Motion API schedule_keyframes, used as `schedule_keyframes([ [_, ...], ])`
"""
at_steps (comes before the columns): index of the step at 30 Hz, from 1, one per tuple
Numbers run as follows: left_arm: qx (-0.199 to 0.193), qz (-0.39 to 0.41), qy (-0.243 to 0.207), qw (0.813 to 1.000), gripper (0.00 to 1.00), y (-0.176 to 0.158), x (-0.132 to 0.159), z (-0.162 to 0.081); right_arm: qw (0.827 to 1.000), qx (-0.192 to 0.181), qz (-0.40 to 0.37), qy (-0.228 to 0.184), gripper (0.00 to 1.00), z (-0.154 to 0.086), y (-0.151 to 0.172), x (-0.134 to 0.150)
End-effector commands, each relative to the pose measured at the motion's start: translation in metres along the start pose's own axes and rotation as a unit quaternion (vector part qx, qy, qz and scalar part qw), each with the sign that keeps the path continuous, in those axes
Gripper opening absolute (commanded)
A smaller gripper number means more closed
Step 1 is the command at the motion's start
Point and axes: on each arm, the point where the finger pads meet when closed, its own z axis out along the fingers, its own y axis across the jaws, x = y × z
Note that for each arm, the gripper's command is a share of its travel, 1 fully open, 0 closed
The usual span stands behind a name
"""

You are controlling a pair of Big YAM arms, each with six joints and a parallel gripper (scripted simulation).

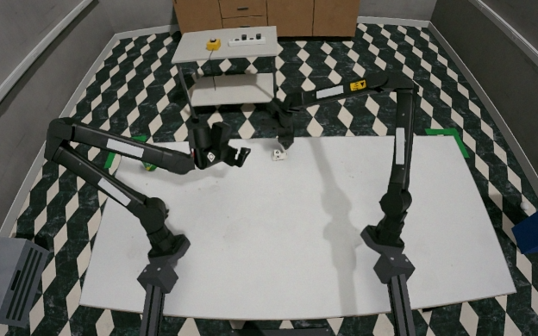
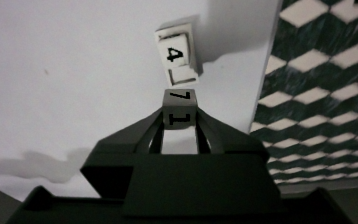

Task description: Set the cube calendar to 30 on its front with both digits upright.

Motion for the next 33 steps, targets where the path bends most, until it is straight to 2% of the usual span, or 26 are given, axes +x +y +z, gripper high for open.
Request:
schedule_keyframes([
  [1,0.001,-0.001,0.001,1.0,1.0,-0.002,-0.002,0.001,0.995,0.016,-0.096,-0.017,0.24,-0.015,-0.011,-0.008],
  [11,0.001,-0.001,0.001,1.0,1.0,-0.002,-0.002,0.001,0.995,0.02,-0.098,-0.021,0.24,-0.017,-0.018,-0.01],
  [15,0.001,-0.001,0.001,1.0,1.0,-0.002,-0.002,0.001,0.995,0.003,-0.104,-0.005,0.24,0.012,-0.007,-0.002],
  [23,0.001,-0.001,0.001,1.0,1.0,-0.002,-0.002,0.001,0.994,0.003,-0.105,-0.005,0.24,0.032,-0.007,-0.002],
  [27,0.001,-0.001,0.001,1.0,1.0,-0.002,-0.002,0.001,0.994,0.005,-0.11,-0.009,0.24,0.031,-0.003,-0.008],
  [33,0.001,-0.001,0.001,1.0,1.0,-0.002,-0.002,0.001,0.996,0.007,-0.092,-0.007,0.24,0.035,-0.011,0.001],
])
